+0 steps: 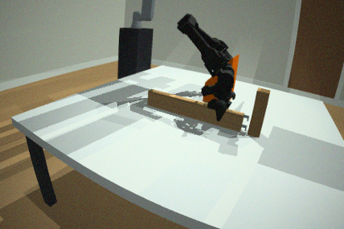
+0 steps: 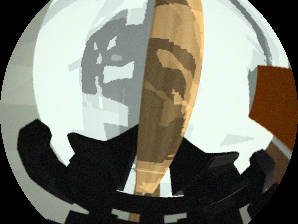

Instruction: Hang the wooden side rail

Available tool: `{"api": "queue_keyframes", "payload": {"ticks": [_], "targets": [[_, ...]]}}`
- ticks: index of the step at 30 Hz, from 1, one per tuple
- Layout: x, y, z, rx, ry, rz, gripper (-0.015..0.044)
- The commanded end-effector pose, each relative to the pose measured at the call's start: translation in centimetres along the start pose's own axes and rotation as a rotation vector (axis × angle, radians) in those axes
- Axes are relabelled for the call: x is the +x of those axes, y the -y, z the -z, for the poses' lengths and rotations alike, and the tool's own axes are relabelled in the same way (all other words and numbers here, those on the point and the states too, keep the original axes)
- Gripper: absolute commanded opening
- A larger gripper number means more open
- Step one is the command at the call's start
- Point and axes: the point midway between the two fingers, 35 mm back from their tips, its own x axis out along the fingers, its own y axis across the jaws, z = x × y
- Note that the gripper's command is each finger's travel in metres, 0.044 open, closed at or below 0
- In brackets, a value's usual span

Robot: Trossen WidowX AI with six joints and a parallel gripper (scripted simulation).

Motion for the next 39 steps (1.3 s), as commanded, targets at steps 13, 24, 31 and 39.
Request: {"api": "queue_keyframes", "payload": {"ticks": [13, 24, 31, 39], "targets": [[0.0, 0.89, -0.08, 0.008, 0.002, 0.002, 0.0], [-0.01, 0.56, -0.02, 0.005, 0.001, 0.002, 0.0], [-0.13, 0.56, -0.02, 0.008, 0.001, 0.002, 0.0], [-0.26, 0.56, -0.01, 0.008, 0.001, 0.002, 0.0]]}}
